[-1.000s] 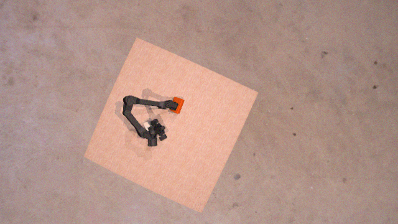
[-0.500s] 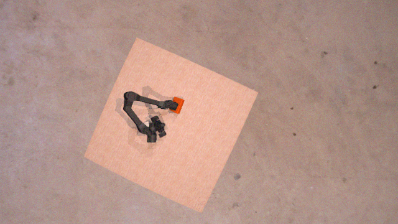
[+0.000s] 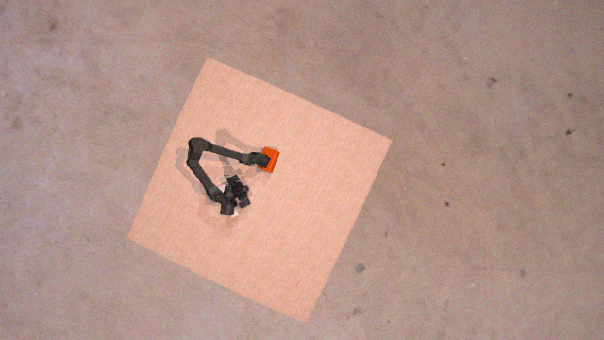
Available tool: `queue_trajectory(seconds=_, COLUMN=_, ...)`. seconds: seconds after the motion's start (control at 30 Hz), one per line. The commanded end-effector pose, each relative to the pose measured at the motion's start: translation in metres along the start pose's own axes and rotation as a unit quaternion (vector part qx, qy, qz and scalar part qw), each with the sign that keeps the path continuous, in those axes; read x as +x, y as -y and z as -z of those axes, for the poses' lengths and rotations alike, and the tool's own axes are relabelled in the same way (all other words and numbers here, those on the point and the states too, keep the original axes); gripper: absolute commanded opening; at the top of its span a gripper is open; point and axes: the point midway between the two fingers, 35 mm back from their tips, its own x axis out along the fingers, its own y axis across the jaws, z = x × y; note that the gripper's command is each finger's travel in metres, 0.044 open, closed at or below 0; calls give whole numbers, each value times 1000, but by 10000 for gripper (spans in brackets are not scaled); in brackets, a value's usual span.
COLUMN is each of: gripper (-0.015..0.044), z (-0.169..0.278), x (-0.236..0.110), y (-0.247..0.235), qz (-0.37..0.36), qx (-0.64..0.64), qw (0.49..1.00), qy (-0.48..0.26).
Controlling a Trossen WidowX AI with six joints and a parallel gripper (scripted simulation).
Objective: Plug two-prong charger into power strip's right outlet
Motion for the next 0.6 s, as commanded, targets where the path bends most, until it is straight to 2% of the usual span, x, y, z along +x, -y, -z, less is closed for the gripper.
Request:
queue_trajectory(seconds=0.0, gripper=0, z=-8, x=-1, y=1, qz=-1, qx=3, qw=1000, qy=3)
queue_trajectory(seconds=0.57, gripper=0, z=-34, x=0, y=9, qz=0, qx=10, qw=1000, qy=5)
